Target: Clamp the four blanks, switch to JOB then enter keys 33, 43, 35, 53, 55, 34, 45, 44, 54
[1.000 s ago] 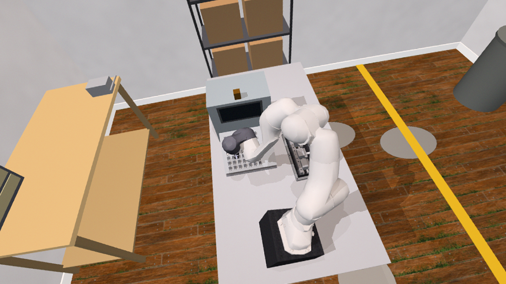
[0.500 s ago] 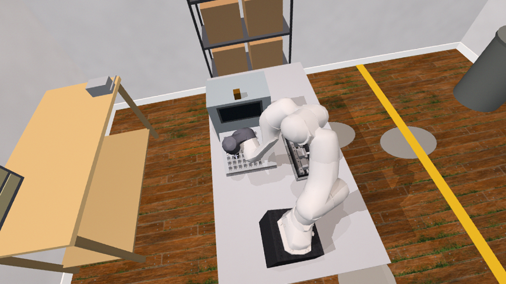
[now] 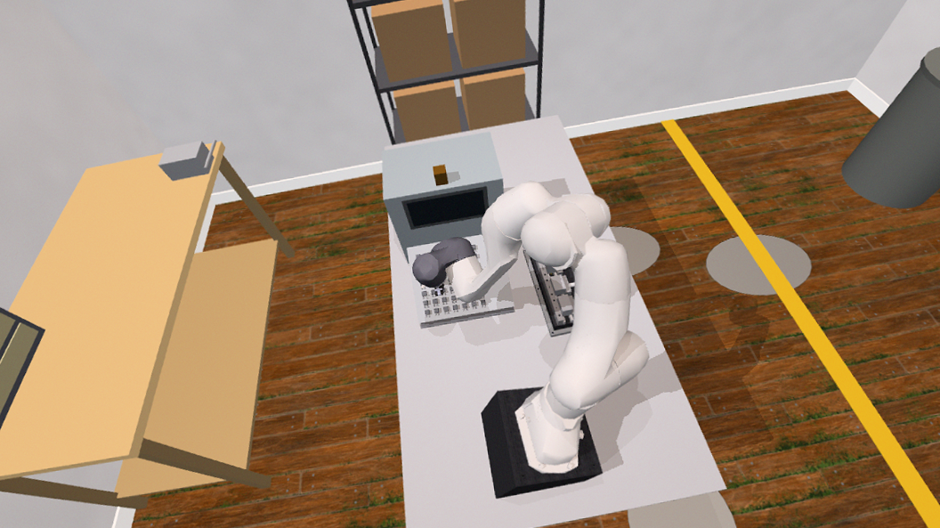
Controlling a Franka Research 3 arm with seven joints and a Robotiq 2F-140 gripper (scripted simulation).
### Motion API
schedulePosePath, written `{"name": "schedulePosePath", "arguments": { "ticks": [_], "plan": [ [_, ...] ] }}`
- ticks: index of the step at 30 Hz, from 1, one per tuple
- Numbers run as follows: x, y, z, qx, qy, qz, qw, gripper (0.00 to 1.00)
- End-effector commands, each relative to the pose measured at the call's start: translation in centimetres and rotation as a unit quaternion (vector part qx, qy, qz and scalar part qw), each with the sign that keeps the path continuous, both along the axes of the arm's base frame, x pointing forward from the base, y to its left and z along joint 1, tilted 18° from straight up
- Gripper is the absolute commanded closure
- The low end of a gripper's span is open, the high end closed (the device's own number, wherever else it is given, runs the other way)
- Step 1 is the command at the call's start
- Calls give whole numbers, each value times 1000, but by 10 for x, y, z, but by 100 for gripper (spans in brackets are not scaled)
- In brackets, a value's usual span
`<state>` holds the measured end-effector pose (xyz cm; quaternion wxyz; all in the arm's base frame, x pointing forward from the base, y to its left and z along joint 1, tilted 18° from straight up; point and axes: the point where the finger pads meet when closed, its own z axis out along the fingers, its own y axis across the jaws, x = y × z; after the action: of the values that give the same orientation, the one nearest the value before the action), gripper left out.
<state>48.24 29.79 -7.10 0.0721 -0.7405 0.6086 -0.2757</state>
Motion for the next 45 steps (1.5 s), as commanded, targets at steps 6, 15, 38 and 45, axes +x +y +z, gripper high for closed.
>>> {"name": "schedulePosePath", "arguments": {
  "ticks": [6,15,38,45],
  "plan": [
    [2,0,-3,2,0,-1,1000,100],
    [4,-1,-7,2,0,-1,1000,100],
    [7,-3,-12,2,0,-1,1000,100],
    [7,-3,-12,2,0,-1,1000,100]
  ]
}}
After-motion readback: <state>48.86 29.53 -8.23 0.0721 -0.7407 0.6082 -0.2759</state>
